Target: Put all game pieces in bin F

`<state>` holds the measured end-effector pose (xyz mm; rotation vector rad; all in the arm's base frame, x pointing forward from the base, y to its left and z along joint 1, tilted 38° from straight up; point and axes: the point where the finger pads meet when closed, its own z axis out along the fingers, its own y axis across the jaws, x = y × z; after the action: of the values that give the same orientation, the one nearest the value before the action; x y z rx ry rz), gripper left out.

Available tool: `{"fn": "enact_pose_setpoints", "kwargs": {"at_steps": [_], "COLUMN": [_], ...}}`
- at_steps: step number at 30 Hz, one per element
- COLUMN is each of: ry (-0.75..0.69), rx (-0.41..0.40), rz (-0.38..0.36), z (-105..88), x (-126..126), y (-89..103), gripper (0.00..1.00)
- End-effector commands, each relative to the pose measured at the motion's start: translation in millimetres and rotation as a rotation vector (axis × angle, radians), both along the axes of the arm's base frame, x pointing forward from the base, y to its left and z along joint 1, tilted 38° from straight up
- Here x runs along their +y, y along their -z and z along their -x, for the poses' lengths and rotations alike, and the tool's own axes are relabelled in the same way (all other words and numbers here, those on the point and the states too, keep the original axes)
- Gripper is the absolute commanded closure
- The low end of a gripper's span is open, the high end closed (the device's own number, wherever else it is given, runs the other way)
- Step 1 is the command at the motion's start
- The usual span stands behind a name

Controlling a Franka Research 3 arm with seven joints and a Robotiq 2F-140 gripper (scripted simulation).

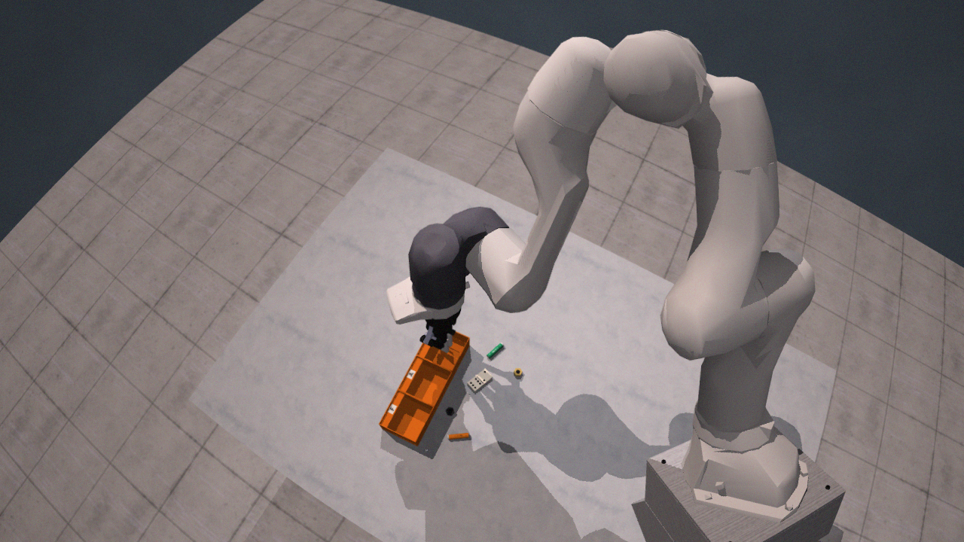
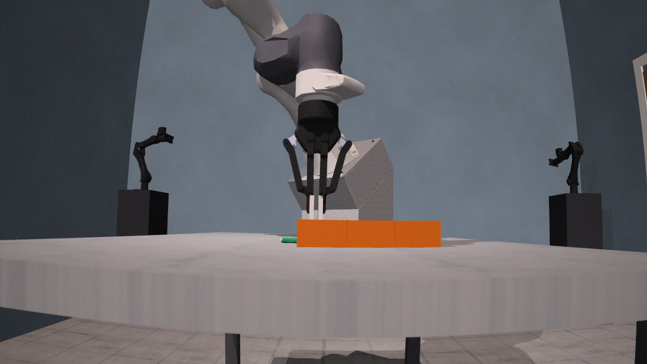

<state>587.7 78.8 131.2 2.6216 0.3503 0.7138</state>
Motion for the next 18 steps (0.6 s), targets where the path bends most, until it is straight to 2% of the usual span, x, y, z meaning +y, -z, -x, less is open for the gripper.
{"fn": "enact_pose_setpoints", "kwargs": {"at_steps": [1,16,18], "ry": [-0.005,-0.005,-0.005], "rx": [0.005,0.005,0.005], "rz": [-0.001,-0.001,-0.001], "z": [3.5,12.6,16.9], "x": [2.7,8.0,10.4], "y": [-3.0,-16.7,-23.1], "gripper": [0.95,0.95,0.95]}}
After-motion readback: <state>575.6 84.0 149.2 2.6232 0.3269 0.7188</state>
